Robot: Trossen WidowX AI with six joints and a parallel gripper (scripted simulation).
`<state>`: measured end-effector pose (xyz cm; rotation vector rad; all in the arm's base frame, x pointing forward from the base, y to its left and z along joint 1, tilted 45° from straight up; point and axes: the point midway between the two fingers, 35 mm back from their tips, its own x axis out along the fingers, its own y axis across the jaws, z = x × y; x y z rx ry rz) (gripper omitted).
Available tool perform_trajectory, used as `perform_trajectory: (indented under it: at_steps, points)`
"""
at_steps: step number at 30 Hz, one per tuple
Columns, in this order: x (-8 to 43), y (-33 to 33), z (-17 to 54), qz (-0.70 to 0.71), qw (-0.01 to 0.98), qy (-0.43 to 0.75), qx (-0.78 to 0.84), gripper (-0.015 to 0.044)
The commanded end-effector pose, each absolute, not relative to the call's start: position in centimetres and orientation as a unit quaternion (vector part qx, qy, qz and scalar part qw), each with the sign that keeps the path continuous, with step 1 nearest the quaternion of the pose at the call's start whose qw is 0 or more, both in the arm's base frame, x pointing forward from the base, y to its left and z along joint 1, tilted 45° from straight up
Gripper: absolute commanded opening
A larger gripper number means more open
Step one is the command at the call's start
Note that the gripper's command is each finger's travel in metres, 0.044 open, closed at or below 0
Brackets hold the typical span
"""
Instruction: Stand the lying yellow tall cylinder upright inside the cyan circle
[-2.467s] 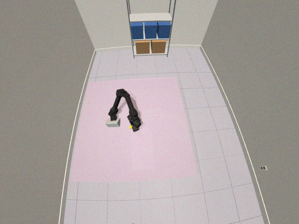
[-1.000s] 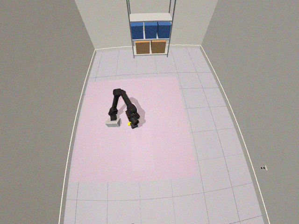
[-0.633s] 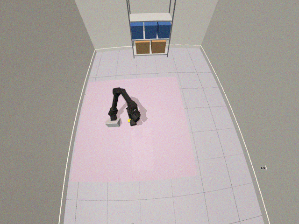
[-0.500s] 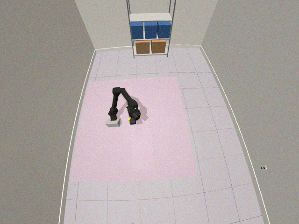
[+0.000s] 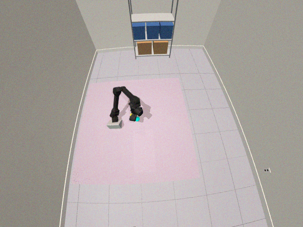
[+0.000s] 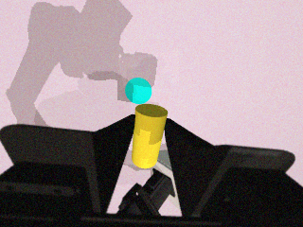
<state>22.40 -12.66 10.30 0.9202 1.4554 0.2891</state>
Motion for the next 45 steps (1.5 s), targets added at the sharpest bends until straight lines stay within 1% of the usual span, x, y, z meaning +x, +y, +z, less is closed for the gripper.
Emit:
perform_trajectory:
  at_steps: [1,10,45]
  points:
    - [22.6,-11.7,11.7,0.098,0.625,0.642,0.433,0.0105]
    - [22.7,-11.1,12.3,0.080,0.614,0.644,0.449,0.0105]
    - [21.5,-9.6,12.2,0.005,0.663,0.634,0.397,0.0105]
